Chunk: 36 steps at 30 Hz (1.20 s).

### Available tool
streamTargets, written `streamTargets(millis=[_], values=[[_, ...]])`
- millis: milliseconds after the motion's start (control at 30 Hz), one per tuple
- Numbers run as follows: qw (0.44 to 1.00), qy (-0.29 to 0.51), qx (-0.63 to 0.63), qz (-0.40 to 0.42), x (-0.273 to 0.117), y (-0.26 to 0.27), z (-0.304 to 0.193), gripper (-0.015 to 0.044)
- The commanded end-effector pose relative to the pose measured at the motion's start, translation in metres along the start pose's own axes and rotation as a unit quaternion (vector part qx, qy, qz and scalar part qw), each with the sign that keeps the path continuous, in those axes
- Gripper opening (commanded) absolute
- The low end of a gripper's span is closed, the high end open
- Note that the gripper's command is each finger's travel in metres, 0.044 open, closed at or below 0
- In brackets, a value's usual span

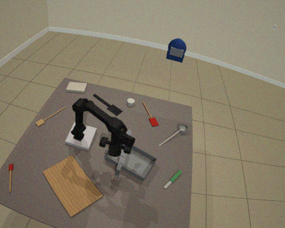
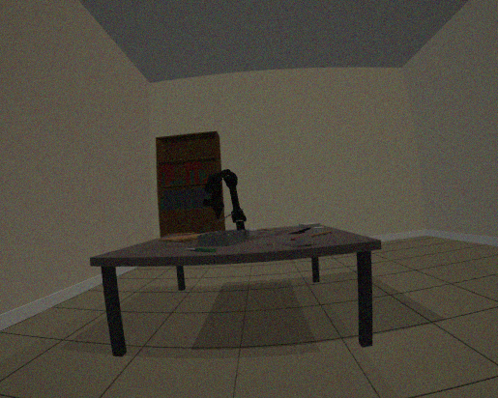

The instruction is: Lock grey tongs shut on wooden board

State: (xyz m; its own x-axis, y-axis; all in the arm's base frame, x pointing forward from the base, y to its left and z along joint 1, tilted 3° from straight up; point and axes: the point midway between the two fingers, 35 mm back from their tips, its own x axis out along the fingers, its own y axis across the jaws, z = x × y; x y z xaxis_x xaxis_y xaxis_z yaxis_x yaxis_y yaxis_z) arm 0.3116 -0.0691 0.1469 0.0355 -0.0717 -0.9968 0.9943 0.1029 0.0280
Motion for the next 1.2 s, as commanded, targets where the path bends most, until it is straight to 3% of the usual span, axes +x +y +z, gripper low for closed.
streamTargets(millis=[0,1167], values=[[1.000,0.005,0.009,-0.004,0.001,-0.002,0.000,-0.0150],[1.000,0.005,0.009,-0.004,0.052,-0.001,0.000,-0.0150]])
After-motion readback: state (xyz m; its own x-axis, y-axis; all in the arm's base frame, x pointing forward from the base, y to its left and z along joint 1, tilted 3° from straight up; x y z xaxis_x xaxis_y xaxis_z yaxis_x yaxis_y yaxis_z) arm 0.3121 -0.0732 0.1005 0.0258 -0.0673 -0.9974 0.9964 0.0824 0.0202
